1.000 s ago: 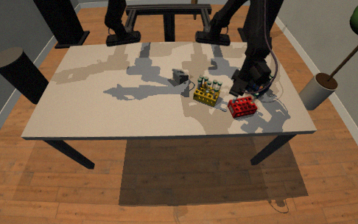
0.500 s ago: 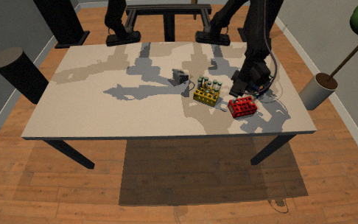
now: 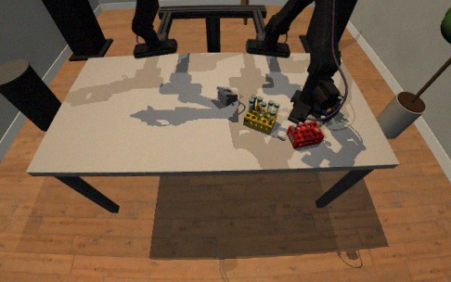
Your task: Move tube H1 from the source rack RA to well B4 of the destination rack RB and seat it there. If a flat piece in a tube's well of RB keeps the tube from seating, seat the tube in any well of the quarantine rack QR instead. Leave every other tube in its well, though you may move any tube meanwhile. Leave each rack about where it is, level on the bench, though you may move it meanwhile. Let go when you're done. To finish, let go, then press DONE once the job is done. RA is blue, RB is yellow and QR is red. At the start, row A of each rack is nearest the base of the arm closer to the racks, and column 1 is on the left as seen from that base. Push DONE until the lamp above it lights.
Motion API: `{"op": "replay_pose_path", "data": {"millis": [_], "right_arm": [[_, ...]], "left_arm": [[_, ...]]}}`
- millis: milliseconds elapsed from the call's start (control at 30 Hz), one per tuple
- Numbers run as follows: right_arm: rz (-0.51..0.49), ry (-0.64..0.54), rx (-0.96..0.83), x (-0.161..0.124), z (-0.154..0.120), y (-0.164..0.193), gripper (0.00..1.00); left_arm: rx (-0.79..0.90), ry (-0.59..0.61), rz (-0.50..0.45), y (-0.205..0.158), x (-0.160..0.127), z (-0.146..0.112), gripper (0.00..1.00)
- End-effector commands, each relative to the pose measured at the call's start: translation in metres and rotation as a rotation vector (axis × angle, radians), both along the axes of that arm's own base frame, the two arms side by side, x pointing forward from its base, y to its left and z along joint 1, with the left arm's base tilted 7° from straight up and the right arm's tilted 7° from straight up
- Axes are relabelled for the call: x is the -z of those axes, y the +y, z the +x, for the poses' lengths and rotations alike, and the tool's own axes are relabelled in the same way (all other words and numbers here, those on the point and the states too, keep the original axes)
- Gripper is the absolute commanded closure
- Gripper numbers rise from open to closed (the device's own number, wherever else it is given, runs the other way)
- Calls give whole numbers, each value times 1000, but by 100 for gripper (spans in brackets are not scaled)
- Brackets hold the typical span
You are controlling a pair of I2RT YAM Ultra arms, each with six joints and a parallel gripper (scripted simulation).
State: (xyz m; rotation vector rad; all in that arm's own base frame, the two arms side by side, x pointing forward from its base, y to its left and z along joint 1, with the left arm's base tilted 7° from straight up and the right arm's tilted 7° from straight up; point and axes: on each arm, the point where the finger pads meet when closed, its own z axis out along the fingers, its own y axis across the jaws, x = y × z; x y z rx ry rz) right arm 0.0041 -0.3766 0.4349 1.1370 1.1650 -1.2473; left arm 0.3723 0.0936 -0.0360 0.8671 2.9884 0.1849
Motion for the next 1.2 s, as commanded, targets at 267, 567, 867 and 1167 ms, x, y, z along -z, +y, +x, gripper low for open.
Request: {"op": "replay_pose_path", "data": {"millis": [267, 567, 867, 1167], "right_arm": [[-28, -13, 21, -20, -7, 13, 100], [-28, -13, 21, -20, -7, 13, 100], [-28, -13, 21, -20, -7, 13, 100], [-28, -13, 21, -20, -7, 13, 100]], "left_arm": [[9, -26, 2, 2, 0, 3, 100], [7, -27, 4, 1, -2, 7, 76], [7, -27, 4, 1, -2, 7, 76], [7, -27, 4, 1, -2, 7, 70]]}}
